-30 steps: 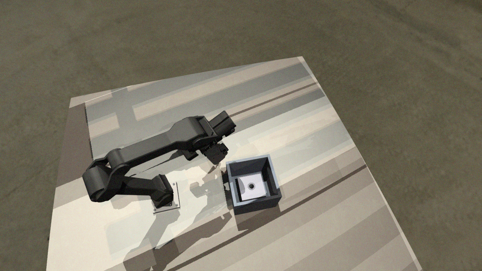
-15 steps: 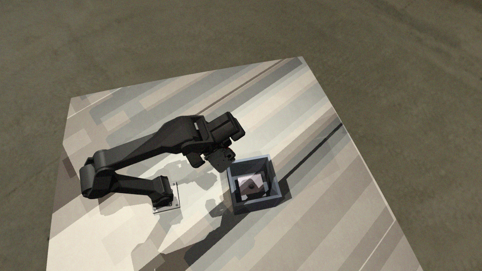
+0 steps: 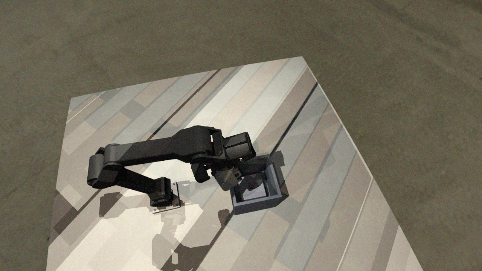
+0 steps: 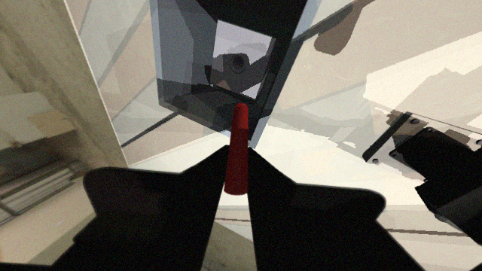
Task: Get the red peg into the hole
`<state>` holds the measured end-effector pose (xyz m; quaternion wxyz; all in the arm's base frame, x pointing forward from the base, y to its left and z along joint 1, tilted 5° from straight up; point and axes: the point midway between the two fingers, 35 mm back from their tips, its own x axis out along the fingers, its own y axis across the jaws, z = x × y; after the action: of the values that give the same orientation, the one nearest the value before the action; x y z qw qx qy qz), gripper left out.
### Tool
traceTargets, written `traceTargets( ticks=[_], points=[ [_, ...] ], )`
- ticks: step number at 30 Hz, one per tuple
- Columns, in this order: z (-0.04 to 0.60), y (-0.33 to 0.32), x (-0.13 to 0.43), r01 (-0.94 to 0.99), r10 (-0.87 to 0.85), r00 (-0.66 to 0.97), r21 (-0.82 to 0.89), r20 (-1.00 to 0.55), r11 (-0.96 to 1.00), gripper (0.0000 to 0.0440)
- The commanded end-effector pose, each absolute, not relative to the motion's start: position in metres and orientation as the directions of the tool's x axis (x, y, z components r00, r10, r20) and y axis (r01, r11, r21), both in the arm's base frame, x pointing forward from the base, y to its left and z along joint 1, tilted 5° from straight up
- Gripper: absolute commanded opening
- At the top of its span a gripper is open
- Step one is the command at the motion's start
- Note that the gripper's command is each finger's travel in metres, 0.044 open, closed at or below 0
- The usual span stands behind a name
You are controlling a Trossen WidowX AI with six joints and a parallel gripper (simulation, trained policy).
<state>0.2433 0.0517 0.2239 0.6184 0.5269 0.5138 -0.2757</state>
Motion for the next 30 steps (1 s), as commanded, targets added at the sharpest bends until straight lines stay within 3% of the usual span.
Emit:
traceTargets(
  ticks=[1, 30],
  points=[
    [0.221, 0.042, 0.25, 0.894, 0.184, 0.304, 0.346, -0.935, 0.284, 0.0],
    [0.157, 0.015, 0.294, 0.935, 0.237, 0.155, 0.22, -0.959, 0.277, 0.0]
  ],
)
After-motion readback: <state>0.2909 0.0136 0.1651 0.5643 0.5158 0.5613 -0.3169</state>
